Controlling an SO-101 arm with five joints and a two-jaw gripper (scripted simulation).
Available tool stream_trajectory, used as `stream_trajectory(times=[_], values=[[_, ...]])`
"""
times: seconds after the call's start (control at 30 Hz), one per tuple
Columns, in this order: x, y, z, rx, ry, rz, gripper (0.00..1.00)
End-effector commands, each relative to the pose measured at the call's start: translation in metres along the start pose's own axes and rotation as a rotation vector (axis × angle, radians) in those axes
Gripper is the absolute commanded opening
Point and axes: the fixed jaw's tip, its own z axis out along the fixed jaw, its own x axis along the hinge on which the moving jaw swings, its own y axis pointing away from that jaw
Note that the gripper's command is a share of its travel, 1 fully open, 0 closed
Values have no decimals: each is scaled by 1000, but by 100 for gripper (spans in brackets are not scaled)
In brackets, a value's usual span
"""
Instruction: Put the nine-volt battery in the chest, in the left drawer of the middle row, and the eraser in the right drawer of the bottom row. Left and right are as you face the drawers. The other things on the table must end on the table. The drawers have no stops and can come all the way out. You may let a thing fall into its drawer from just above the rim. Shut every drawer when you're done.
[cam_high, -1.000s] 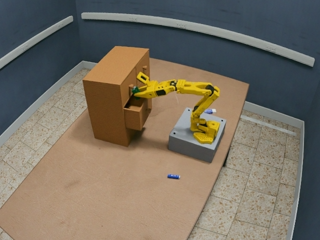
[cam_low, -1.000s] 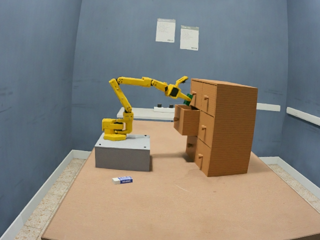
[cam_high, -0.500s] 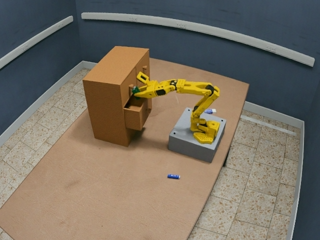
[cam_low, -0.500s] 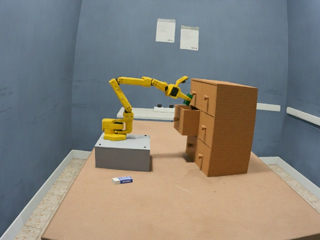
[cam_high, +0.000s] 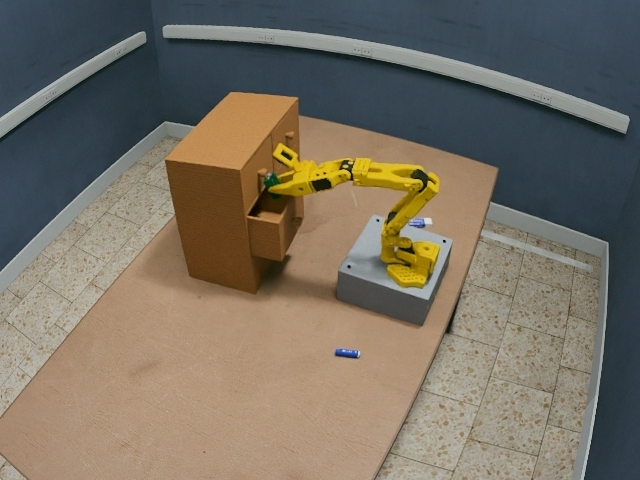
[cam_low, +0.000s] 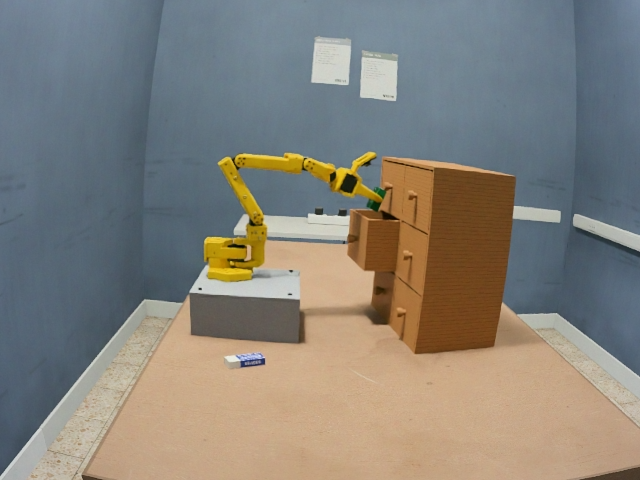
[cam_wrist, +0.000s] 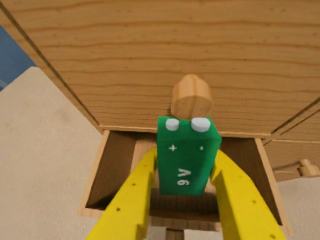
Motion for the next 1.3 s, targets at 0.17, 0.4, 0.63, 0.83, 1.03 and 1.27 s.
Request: stream_trajectory(times=[0.17, 0.4, 0.63, 0.83, 1.03, 1.27], values=[[-9, -3, 0, 8, -53, -2, 0], [13, -2, 8, 6, -53, -3, 0], [13, -2, 8, 6, -53, -3, 0], [27, -2, 11, 4, -53, -4, 0], [27, -2, 11, 4, -53, -4, 0], [28, -2, 11, 4, -53, -4, 0]])
